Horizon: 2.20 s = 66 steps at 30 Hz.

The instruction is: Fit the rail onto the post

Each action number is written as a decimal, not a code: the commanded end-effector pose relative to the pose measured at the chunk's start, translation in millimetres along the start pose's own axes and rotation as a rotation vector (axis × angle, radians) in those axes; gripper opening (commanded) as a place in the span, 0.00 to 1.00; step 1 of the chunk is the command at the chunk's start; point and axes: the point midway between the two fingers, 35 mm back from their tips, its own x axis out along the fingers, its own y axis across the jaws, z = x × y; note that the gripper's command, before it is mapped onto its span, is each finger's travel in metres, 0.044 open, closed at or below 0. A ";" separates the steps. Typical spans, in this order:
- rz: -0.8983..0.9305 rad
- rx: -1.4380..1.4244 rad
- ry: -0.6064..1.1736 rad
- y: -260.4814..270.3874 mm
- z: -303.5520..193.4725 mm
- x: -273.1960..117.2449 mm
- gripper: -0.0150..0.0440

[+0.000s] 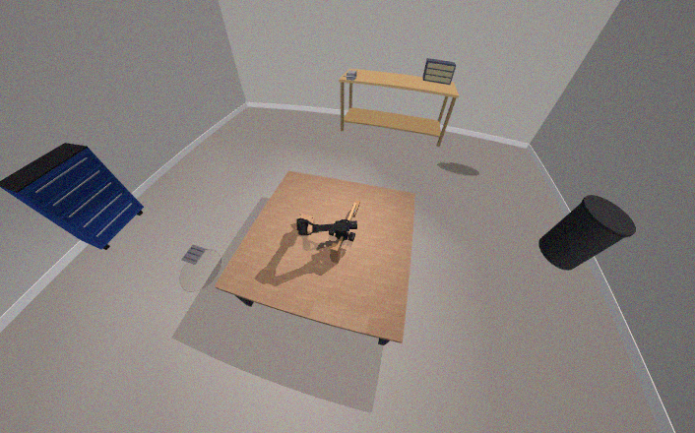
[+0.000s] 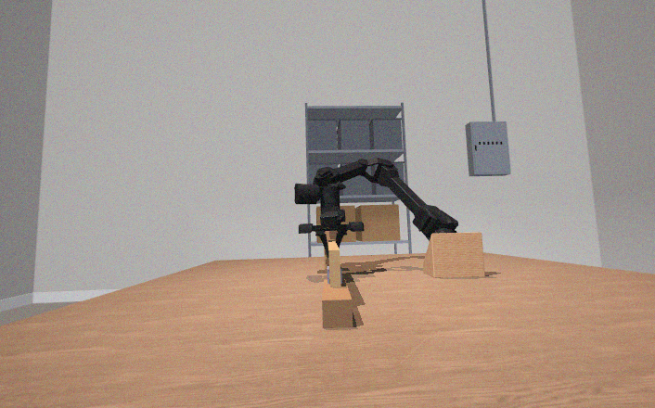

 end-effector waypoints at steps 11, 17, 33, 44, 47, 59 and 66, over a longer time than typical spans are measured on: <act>-0.006 -0.003 -0.005 -0.2 0.5 -1.0 0.25; -0.006 -0.003 -0.005 -0.1 -1.4 -0.6 0.25; -0.006 -0.003 -0.005 -0.1 -6.5 -1.3 0.25; -0.006 -0.003 -0.005 -0.2 -9.9 -2.5 0.25; -0.006 -0.003 -0.005 -0.3 -10.8 -2.7 0.25; -0.006 -0.003 -0.004 -0.5 -14.7 -2.6 0.25; -0.006 -0.003 -0.004 -0.6 -17.0 -2.0 0.25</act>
